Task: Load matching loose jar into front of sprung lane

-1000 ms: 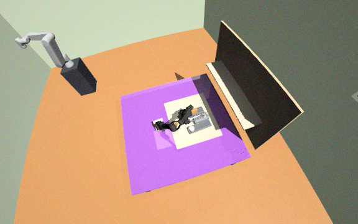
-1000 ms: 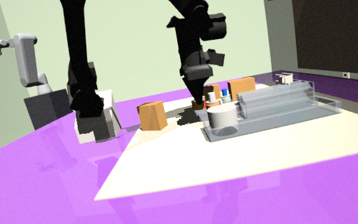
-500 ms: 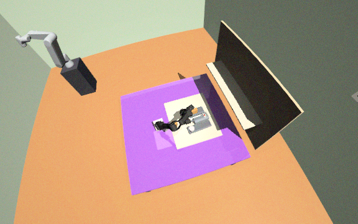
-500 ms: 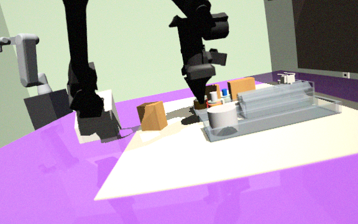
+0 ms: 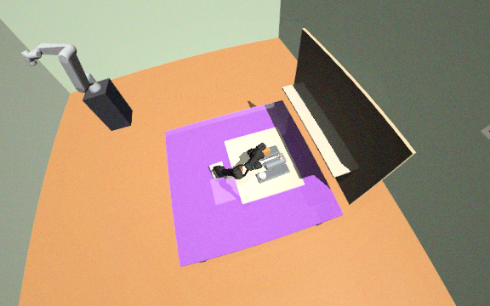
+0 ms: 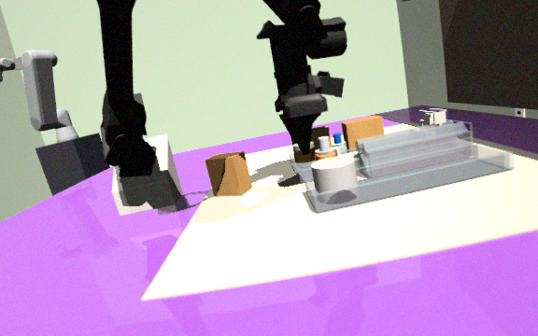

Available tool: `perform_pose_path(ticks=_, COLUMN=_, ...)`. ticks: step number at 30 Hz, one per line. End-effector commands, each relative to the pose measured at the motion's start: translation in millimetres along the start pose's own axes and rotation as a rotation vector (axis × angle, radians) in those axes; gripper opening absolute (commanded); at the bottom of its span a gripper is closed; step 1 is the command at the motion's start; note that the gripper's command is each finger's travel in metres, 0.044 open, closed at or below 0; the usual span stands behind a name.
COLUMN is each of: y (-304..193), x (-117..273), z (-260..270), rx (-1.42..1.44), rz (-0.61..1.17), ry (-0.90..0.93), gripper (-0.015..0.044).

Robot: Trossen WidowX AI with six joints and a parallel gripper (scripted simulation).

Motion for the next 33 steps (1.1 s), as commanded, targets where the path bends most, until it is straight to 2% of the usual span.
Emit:
perform_pose_path(ticks=1, y=7.7, x=4.4, z=-1.5, rx=-0.015, rz=-0.024, ry=-0.001, gripper=0.0)
perform_pose_path(ticks=33, y=10.2, x=3.6, z=-1.5, rx=-0.015, rz=-0.024, ry=-0.001, gripper=0.0)
Point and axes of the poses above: the point midway between the two fingers, 35 mm back from their tips, its own x axis back along the fingers, its own z axis across the jaws, y = z × x, the point moved 10 cm from there along x, back along the fingers, and after that the axes turned 7 degrees about -x, right-handed, at the moved point
